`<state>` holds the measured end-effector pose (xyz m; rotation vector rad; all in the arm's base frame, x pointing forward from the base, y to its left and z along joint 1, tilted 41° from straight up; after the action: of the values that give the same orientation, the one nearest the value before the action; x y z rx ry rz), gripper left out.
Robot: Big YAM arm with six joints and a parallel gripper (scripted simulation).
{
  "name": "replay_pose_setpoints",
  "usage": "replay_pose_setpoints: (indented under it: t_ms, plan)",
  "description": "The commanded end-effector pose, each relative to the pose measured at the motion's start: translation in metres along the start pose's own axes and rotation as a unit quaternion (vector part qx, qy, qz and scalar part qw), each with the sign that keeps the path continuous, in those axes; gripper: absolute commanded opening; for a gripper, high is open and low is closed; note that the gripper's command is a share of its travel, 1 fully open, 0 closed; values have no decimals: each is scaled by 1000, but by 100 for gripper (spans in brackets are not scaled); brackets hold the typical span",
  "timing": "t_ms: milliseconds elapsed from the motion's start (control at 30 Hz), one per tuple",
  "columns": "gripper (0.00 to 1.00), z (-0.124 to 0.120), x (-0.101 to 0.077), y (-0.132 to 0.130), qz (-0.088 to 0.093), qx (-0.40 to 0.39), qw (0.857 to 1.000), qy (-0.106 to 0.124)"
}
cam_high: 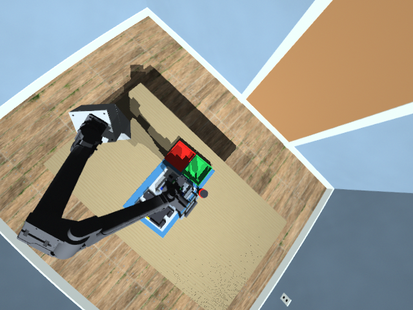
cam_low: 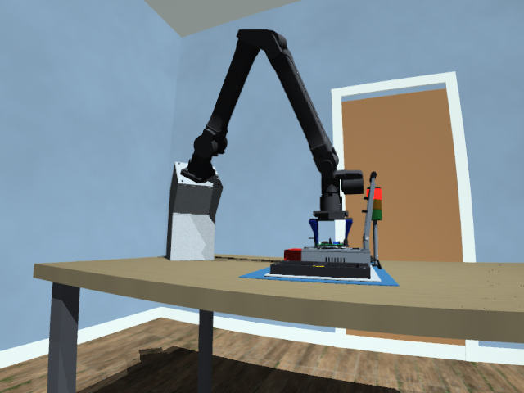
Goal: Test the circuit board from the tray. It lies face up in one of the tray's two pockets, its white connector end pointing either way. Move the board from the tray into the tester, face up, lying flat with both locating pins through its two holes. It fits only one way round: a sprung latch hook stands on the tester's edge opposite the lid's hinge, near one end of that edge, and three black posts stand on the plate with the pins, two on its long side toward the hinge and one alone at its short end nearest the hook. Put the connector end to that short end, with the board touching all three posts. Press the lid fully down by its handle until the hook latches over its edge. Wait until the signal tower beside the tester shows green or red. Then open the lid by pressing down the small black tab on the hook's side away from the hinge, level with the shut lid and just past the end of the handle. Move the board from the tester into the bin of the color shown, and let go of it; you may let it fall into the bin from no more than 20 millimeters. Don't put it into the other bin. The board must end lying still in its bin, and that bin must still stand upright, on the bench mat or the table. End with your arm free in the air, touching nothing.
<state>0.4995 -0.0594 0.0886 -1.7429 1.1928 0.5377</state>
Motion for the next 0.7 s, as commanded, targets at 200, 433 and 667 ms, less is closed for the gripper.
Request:
replay_pose_setpoints:
  t_ms: [200, 433, 667]
  plan:
    - [81, 5, -13, -15, -17, 1, 1000, -5]
    - [81, 5, -13, -15, -17, 1, 1000, -5]
    - [78, 5, -13, -15, -17, 1, 1000, -5]
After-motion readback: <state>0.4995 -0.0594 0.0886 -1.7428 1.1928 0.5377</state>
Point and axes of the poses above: the point where the finger pads meet when closed, its own x axis out along the fingers, its own y axis across the jaws, z = x × y, the point moved 6 cm from there along -x, back along the fingers, and after that the axes turned 2 degrees about -x, right-handed, at the moved point
